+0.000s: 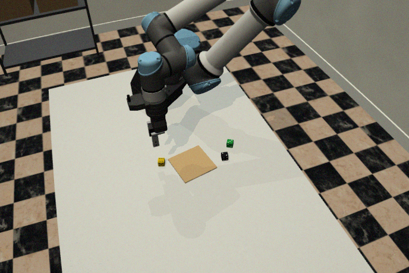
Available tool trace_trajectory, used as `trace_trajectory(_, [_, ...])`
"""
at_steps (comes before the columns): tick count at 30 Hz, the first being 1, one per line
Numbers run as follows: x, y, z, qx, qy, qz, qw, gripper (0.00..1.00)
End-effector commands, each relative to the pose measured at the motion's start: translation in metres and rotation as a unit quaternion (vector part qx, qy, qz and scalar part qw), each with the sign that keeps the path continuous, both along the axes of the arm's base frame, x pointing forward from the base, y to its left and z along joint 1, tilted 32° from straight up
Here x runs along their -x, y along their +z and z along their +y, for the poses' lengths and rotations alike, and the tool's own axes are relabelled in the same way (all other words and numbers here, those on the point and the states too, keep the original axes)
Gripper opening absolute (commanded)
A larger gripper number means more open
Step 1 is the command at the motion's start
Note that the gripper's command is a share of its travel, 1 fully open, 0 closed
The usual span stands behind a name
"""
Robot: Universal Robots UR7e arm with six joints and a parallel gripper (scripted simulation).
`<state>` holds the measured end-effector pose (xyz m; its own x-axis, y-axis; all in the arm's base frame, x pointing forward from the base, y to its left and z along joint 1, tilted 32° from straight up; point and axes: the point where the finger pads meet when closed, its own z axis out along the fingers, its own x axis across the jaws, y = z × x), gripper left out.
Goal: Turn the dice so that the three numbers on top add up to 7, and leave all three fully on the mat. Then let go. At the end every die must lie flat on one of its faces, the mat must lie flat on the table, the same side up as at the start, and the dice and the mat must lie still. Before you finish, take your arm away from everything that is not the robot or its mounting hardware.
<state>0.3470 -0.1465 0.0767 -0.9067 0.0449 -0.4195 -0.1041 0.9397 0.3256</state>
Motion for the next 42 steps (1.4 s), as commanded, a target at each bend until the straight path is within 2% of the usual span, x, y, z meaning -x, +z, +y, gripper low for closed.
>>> trace_trajectory(1, [-0.002, -0.004, 0.001, 0.0, 0.0, 0.0, 1.0, 1.0])
trace_trajectory(15, [-0.022, -0.045, 0.018, 0.0, 0.0, 0.0, 1.0, 1.0])
trace_trajectory(17, [-0.022, -0.045, 0.018, 0.0, 0.0, 0.0, 1.0, 1.0])
trace_trajectory(27, [-0.036, -0.073, 0.029, 0.0, 0.0, 0.0, 1.0, 1.0])
trace_trajectory(42, [-0.041, -0.084, 0.033, 0.0, 0.0, 0.0, 1.0, 1.0])
